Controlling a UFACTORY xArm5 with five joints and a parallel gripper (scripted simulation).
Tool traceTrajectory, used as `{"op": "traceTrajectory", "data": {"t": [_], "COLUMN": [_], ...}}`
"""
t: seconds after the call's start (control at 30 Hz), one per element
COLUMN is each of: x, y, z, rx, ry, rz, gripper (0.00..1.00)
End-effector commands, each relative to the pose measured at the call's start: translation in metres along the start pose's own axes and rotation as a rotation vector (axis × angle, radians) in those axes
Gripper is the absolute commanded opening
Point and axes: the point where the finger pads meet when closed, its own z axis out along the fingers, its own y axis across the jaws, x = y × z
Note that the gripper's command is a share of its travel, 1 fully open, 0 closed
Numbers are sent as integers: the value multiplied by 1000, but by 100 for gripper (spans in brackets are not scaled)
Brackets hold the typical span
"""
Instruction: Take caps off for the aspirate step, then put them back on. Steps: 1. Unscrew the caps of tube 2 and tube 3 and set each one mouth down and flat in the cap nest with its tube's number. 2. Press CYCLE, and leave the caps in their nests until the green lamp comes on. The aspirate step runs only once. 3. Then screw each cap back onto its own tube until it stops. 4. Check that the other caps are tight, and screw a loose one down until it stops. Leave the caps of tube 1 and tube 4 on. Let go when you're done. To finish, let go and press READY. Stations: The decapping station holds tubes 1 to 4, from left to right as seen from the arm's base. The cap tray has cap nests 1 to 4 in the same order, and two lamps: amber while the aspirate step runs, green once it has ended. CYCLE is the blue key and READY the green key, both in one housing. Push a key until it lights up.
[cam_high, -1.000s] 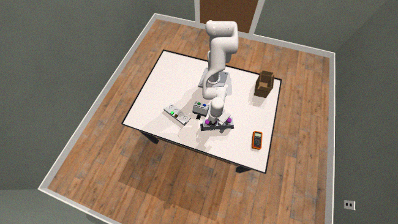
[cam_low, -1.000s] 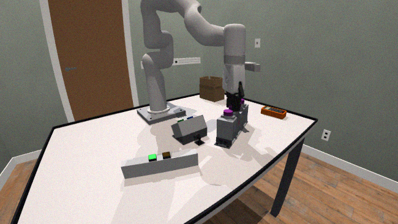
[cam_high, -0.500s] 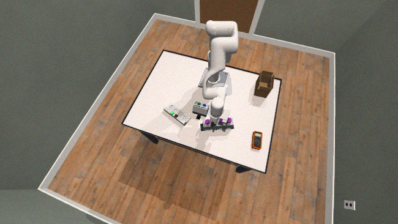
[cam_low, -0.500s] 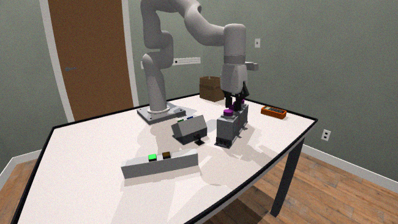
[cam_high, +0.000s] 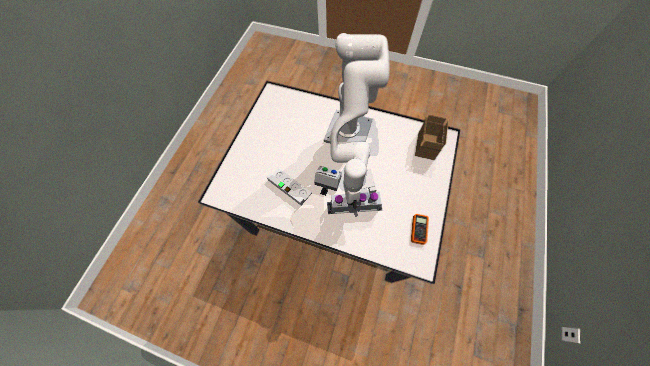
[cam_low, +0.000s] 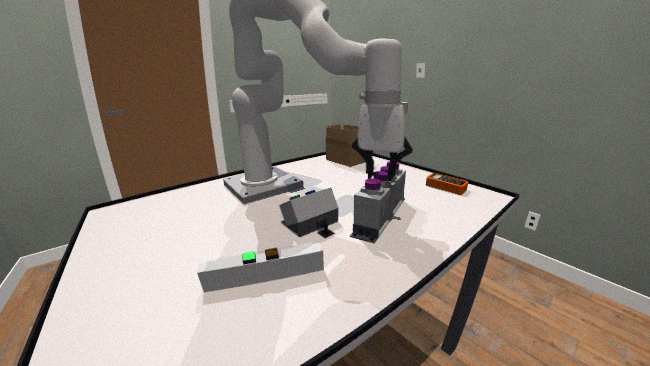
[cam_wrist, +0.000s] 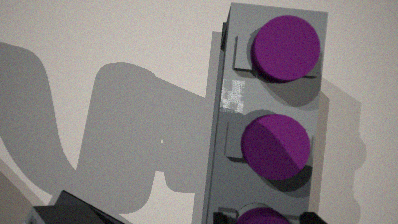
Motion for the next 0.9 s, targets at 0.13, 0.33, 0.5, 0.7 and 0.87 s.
{"op": "traceTrajectory", "data": {"t": [0.13, 0.33, 0.5, 0.7, 0.87], "x": [0, 0, 0, 0, 0], "y": [2, 1, 1, 2, 2], "z": [-2, -2, -2, -2, -2], "rx": [-2, -1, -1, -1, -1], "ry": [-11, -11, -11, -11, -11], "rz": [-424, -661, -669, -669, -669], "gripper": [46, 46, 46, 0, 0]}}
